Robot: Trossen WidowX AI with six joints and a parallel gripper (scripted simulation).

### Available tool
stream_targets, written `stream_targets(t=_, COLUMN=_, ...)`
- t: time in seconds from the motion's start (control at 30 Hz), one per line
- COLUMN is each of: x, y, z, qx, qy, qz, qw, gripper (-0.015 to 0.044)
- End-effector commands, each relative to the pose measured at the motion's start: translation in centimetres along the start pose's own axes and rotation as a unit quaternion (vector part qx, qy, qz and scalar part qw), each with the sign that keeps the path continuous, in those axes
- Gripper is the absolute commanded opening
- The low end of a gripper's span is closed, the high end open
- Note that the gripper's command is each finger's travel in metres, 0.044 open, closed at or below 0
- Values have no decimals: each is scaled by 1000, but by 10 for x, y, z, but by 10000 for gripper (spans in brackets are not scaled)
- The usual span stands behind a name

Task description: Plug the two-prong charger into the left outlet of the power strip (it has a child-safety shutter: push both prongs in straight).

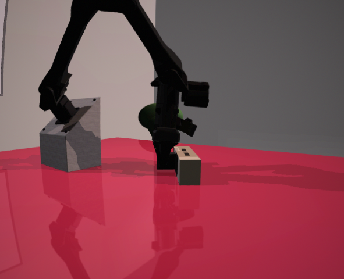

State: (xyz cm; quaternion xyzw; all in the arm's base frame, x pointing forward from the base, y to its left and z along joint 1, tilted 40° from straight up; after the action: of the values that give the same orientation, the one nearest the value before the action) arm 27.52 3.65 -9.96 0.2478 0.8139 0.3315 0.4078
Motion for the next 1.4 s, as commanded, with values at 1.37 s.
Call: stream_targets(t=1.37, x=3, y=-3, z=-42, qx=2, qy=3, qz=2, qw=1000, gripper=440)
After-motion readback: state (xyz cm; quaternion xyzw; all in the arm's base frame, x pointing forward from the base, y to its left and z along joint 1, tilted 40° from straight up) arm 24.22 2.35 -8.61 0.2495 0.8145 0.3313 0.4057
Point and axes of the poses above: the point midway between the two fingers, 35 mm back from their tips, its own y axis back along the fingers, its own x axis across the jaws, z = x × y, the point moved 6 cm from there along y, back along the fingers, and after that the axes turned 4 degrees about y, right-handed, at the moved point
